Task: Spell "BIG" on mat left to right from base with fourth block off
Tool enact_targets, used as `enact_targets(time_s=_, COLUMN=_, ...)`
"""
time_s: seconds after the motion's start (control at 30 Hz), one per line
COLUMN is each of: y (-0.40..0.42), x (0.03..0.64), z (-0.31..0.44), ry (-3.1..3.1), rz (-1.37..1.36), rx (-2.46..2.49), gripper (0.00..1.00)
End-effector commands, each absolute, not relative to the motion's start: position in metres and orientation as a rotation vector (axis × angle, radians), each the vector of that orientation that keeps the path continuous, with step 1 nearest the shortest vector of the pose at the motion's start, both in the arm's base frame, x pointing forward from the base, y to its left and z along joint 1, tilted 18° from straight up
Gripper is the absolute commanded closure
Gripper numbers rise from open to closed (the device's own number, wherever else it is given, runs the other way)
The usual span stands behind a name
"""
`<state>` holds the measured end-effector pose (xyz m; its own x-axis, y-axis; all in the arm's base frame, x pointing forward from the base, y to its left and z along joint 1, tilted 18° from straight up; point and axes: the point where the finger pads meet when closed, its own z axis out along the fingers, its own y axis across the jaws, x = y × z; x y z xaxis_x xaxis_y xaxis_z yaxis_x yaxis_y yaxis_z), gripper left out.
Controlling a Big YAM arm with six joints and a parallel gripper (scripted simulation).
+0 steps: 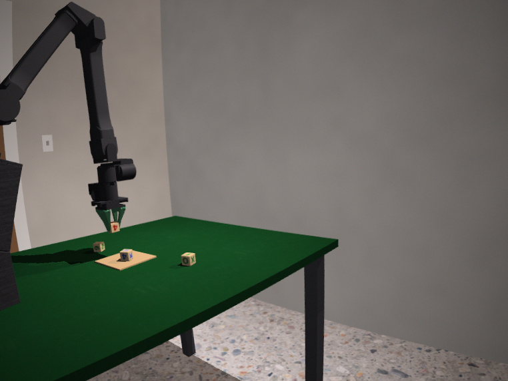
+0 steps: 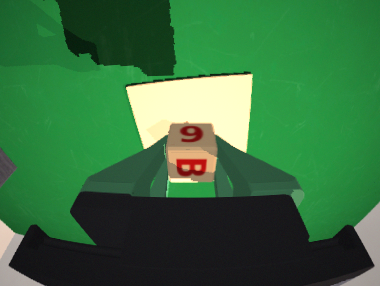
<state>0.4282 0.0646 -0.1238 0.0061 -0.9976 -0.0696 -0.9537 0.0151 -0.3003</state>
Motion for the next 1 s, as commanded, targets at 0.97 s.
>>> enact_targets(time_s=0.97, y=0.061, x=0.424, z=-0.111, ry=2.035, rz=-0.229, rx=-2.025, gripper=0.73)
